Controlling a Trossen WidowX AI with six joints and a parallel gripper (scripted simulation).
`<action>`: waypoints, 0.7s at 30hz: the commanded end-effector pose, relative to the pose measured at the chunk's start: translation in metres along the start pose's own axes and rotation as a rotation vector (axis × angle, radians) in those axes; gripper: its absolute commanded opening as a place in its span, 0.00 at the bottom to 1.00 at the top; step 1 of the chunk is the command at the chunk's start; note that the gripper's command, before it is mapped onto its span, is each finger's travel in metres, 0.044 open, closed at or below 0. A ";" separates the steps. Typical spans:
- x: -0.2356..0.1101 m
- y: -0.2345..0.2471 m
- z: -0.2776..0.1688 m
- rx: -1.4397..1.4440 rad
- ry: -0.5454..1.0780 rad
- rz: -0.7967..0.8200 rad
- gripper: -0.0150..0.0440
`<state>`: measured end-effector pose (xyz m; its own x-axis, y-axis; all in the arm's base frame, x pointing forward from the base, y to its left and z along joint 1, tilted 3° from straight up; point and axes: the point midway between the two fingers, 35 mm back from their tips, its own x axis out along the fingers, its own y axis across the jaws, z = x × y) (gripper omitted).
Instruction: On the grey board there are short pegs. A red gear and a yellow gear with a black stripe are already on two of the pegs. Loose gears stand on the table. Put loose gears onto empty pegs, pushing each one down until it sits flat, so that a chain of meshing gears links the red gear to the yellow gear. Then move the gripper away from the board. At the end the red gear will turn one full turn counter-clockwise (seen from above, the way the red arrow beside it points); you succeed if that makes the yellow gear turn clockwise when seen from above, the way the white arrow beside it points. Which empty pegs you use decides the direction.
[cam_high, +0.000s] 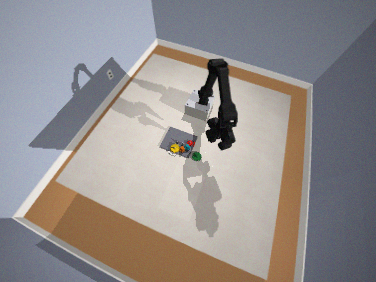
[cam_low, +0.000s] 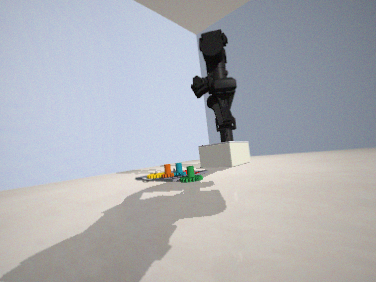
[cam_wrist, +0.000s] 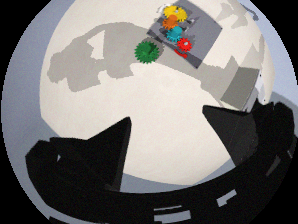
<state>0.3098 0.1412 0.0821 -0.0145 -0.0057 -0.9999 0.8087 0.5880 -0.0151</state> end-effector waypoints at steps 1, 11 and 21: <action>-0.008 -0.005 -0.057 0.005 0.010 -0.001 1.00; -0.015 -0.017 -0.112 0.005 0.016 -0.005 1.00; -0.015 -0.017 -0.112 0.005 0.016 -0.005 1.00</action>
<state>0.2311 0.2220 0.0977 -0.0253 0.0025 -0.9997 0.8090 0.5875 -0.0190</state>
